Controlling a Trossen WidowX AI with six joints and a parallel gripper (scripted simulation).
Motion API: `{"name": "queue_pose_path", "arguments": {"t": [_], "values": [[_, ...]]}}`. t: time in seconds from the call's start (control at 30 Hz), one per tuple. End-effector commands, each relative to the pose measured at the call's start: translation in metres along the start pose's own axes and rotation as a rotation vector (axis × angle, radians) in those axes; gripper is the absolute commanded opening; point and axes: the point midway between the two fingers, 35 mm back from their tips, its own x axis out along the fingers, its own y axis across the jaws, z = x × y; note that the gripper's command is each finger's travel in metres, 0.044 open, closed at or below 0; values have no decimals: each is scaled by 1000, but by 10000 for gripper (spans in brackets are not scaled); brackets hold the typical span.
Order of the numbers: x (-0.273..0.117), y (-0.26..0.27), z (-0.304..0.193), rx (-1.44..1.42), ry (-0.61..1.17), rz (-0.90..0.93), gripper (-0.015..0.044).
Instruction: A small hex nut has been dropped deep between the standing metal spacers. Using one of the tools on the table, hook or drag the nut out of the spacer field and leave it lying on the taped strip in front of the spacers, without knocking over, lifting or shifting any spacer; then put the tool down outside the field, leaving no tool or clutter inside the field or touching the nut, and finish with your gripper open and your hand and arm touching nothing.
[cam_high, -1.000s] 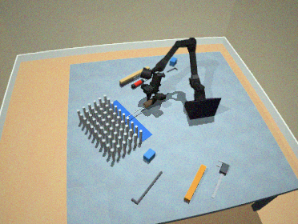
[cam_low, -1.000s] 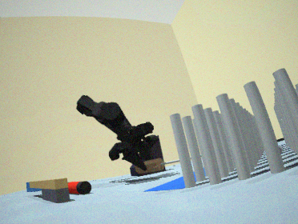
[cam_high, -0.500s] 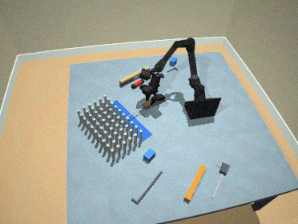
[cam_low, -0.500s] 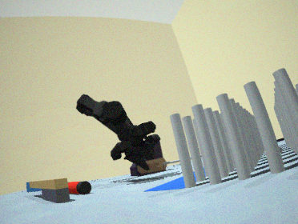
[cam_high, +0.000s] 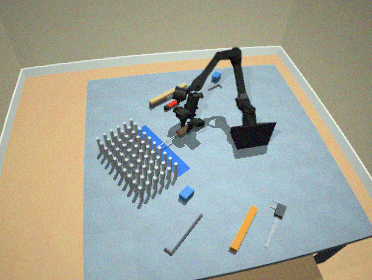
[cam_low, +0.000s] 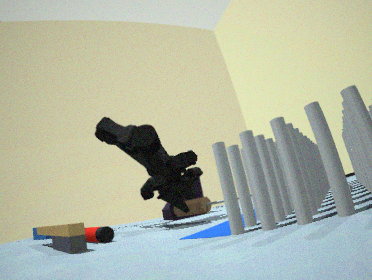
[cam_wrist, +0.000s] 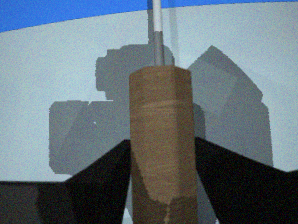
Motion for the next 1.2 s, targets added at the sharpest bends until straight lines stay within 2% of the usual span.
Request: {"name": "queue_pose_path", "arguments": {"t": [0.0, 1.17], "values": [[0, -2, 4, 5, -5, -6, 0], [9, -2, 25, 7, -6, -6, 0]]}}
